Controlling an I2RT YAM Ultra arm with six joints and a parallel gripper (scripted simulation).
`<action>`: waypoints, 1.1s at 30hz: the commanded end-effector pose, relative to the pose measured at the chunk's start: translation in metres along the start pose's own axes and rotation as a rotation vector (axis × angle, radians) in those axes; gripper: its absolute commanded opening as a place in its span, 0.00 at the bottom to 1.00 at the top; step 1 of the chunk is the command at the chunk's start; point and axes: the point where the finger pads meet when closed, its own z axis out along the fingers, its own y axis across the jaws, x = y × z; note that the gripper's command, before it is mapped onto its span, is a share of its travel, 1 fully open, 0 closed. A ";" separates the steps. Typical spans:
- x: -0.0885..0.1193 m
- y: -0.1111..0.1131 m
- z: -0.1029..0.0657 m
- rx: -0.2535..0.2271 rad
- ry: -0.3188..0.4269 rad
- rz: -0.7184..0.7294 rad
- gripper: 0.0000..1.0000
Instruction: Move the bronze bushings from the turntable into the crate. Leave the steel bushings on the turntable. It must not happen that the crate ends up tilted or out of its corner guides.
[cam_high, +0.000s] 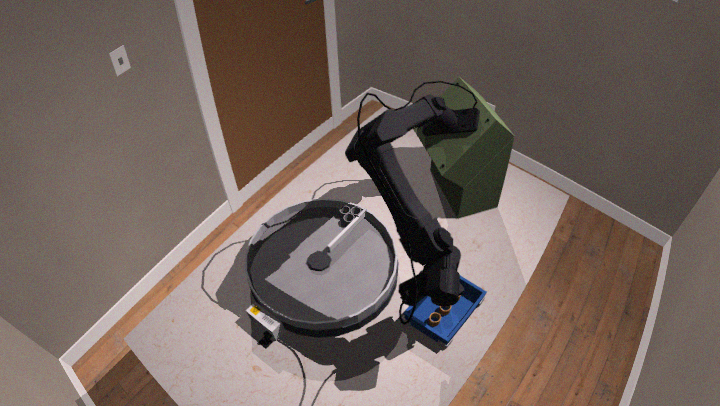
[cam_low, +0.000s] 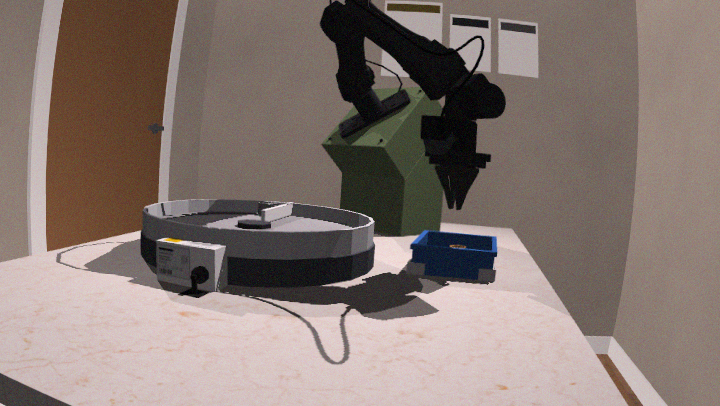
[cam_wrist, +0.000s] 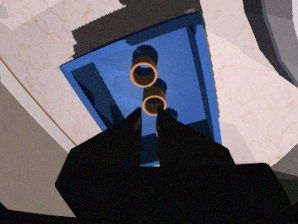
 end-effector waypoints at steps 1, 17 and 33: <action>-0.008 0.011 -0.019 -0.028 -0.032 0.006 0.14; -0.012 0.010 -0.036 -0.034 -0.036 0.016 1.00; 0.001 0.009 -0.093 -0.011 -0.021 -0.007 1.00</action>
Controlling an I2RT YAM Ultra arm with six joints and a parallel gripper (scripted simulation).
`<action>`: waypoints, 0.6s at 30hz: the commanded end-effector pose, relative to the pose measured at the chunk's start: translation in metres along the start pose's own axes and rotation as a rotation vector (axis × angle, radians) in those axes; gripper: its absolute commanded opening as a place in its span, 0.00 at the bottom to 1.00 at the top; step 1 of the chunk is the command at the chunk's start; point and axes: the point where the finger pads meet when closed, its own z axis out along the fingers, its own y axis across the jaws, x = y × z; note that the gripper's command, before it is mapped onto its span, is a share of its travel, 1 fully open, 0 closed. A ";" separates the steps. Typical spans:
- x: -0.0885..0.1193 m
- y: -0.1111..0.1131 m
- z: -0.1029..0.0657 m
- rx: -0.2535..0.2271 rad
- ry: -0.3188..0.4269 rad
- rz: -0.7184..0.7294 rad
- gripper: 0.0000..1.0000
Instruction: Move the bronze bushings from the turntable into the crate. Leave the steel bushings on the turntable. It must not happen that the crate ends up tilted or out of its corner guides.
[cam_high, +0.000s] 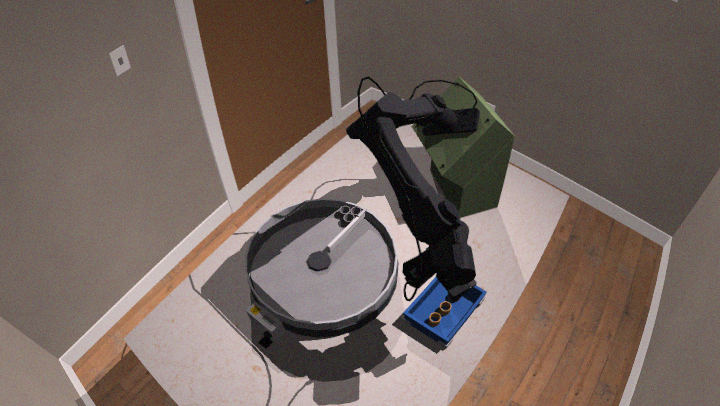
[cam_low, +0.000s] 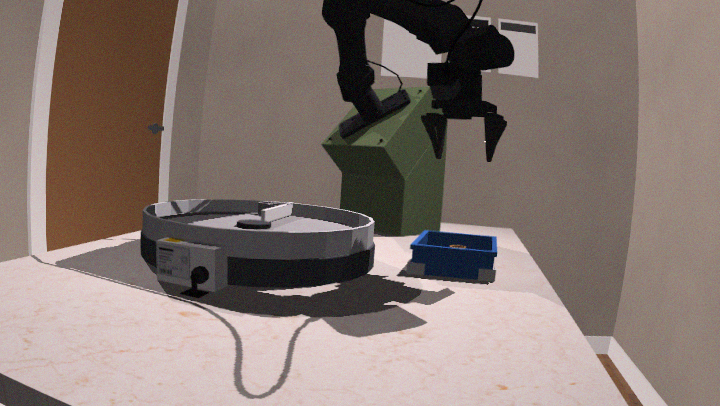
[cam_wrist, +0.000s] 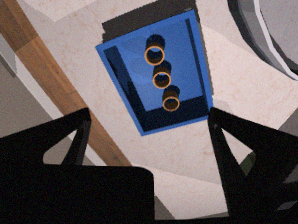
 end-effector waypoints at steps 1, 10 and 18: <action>-0.003 0.000 -0.014 0.009 -0.013 -0.002 1.00; -0.008 -0.001 -0.018 -0.001 -0.018 0.009 1.00; -0.008 -0.001 -0.018 -0.001 -0.018 0.007 1.00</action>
